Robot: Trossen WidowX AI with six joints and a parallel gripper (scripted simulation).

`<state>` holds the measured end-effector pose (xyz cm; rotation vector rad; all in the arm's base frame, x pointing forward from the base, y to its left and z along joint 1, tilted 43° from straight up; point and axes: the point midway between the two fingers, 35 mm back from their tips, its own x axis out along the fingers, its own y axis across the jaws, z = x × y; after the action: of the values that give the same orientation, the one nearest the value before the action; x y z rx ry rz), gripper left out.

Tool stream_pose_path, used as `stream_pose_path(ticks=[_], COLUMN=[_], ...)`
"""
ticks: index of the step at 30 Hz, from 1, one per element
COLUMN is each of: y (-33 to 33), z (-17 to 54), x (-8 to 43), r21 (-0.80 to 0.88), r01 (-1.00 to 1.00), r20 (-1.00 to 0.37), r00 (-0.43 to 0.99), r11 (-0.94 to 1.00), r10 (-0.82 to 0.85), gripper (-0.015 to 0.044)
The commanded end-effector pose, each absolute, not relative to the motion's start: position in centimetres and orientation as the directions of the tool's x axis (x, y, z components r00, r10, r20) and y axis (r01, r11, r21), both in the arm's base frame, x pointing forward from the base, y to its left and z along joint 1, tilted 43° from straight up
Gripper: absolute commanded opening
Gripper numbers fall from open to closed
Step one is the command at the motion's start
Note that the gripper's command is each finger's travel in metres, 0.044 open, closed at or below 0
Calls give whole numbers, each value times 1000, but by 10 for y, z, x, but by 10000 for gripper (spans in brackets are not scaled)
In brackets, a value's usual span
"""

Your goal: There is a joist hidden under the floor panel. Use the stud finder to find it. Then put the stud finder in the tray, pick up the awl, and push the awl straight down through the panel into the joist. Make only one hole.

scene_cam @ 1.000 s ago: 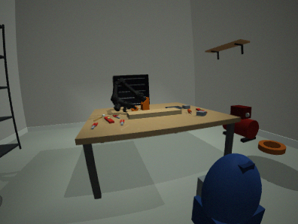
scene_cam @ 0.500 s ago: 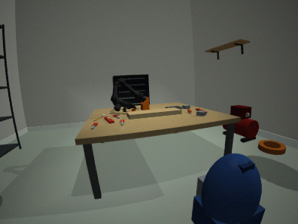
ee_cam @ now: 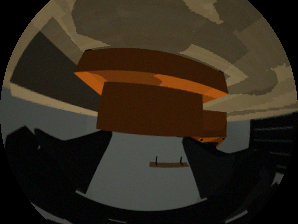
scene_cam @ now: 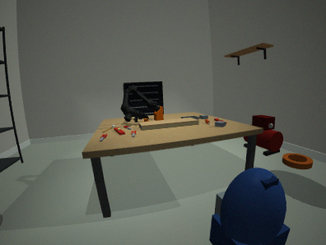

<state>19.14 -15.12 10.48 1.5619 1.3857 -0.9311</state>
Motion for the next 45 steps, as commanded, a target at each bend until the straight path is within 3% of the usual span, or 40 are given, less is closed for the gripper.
stream_pose_path(ticks=[1, 14, 22, 27, 31, 36, 39, 42, 45], y=[-154, -160, -108, -111, -112, -120, -124, -125, -125], z=[110, 125, 174, 168, 144, 122, 118, 119, 121], x=[192, 190, 186, 186, 182, 184, 188, 191, 191], r21=[111, 111, 117, 121, 108, -139, -359, -579, -673], r01=[993, 993, 992, 992, 920, 609, 394, 212, 144], r20=[-920, -920, -917, -924, -990, -960, -869, -734, -659], r00=[119, 119, 128, 120, 65, 112, 191, 284, 327], r11=[-42, -41, -53, -20, 376, 781, 846, 787, 725], r10=[374, 373, 378, 364, 125, -258, -457, -617, -677], gripper=[440, 440, 440, 440, 440, 440, 440, 440, 440])
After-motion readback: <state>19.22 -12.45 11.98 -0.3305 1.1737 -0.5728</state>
